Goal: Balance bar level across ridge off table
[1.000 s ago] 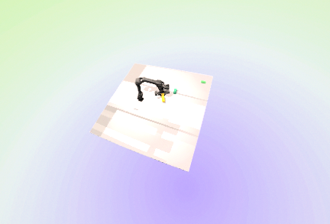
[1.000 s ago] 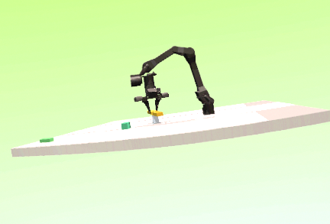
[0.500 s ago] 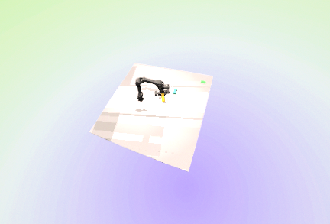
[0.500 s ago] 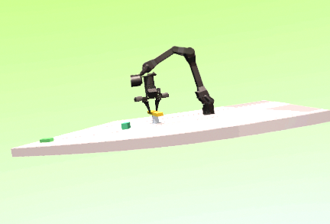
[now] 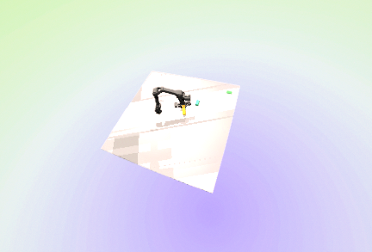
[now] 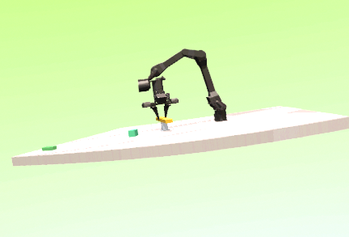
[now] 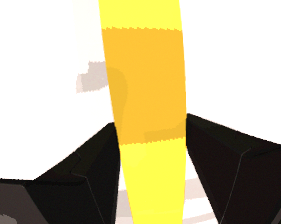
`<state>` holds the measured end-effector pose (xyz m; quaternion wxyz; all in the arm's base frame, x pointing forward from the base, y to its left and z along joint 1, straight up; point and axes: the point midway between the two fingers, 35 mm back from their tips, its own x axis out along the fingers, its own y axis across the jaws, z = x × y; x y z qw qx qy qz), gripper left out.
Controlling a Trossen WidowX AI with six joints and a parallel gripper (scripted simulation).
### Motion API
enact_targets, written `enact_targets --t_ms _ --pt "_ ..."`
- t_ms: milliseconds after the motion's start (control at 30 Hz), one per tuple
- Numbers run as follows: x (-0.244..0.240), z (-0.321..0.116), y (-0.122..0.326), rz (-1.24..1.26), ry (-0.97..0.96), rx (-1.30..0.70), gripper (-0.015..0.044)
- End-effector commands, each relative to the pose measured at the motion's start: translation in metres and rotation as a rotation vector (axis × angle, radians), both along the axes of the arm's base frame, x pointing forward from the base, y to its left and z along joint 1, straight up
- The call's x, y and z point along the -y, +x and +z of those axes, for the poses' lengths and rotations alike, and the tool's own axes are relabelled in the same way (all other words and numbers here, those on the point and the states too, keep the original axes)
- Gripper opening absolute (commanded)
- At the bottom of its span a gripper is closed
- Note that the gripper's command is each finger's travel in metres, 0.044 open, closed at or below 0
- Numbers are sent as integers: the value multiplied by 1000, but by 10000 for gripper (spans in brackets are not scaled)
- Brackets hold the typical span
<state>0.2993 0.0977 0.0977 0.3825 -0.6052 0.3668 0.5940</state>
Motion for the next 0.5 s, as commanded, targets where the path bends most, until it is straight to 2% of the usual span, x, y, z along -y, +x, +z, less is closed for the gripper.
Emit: enact_targets --t_ms 0,467 --pt "0 -1 0 -2 -2 0 0" --pt "0 -3 0 -2 -2 0 0"
